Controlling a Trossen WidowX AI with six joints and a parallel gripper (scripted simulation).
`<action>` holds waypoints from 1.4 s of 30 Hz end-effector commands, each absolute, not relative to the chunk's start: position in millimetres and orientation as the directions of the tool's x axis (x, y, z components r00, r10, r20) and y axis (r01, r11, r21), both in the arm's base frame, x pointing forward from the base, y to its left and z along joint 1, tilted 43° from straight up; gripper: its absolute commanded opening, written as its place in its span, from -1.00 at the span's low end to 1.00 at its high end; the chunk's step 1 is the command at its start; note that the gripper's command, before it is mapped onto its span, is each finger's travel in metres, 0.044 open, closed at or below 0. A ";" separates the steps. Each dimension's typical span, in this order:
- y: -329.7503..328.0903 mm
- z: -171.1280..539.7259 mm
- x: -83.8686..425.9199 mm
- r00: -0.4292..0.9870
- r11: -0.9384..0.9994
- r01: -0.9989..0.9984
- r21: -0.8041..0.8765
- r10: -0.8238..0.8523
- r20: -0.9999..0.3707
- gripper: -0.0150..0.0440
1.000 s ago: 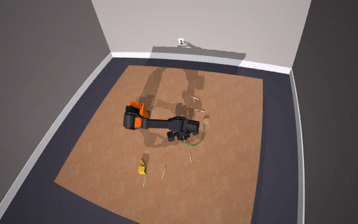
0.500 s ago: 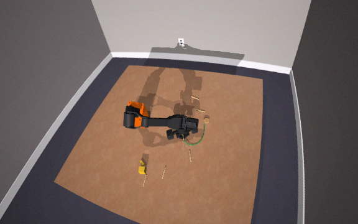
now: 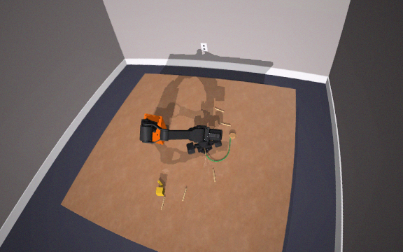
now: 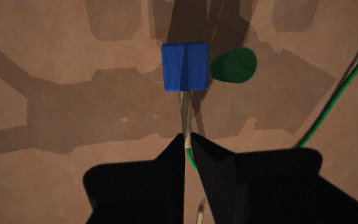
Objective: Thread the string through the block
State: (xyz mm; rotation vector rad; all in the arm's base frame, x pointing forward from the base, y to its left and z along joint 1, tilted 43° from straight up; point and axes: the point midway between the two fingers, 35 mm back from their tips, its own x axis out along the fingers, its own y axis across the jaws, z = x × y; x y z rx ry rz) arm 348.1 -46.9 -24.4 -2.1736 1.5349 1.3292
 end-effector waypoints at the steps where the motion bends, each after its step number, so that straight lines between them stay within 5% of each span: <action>1: -42.7 -29.1 343.7 0.074 -0.456 -0.824 0.335 -0.674 -0.735 -0.49; 24: -26.3 -45.4 328.1 0.074 -0.456 -0.824 0.336 -0.674 -0.735 -0.49; 29: -28.2 -42.8 330.6 0.075 -0.458 -0.822 0.338 -0.676 -0.733 -0.08; 42: 26.1 15.6 324.6 0.073 -0.458 -0.822 0.337 -0.673 -0.736 -0.08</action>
